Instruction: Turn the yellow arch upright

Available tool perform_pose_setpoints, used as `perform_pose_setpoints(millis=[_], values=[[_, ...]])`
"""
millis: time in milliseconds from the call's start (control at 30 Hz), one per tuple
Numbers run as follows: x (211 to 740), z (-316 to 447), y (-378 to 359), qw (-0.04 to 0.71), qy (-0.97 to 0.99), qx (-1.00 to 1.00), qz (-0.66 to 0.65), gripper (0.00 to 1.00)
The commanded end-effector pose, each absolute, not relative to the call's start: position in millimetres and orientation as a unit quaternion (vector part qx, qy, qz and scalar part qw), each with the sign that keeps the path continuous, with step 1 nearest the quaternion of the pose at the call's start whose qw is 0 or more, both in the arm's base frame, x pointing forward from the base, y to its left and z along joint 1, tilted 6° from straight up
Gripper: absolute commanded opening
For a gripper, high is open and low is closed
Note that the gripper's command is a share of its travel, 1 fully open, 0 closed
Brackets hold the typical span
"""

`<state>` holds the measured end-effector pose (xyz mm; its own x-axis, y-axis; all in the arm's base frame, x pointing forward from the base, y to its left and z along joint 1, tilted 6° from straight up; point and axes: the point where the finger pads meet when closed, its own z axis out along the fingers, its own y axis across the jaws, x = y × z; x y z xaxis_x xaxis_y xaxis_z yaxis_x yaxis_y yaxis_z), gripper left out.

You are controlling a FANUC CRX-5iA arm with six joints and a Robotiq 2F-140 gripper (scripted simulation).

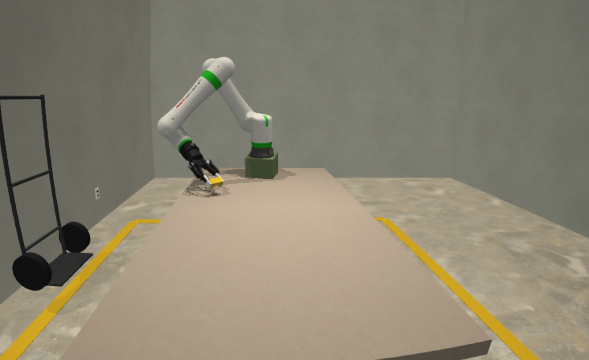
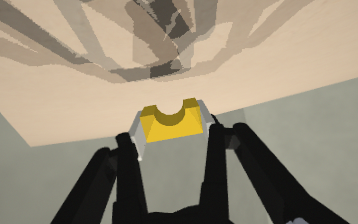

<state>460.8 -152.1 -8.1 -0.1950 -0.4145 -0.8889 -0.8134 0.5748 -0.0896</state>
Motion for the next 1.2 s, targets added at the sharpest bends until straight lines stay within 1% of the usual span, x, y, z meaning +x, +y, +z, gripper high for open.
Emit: perform_pose_setpoints(millis=[0, 367, 1167], values=[[461, -8, -152, 0.485, 0.743, -0.412, 0.208, 0.41], [461, -10, -153, 0.518, 0.720, -0.402, 0.227, 0.41], [462, -21, -153, 0.518, 0.720, -0.402, 0.227, 0.41]])
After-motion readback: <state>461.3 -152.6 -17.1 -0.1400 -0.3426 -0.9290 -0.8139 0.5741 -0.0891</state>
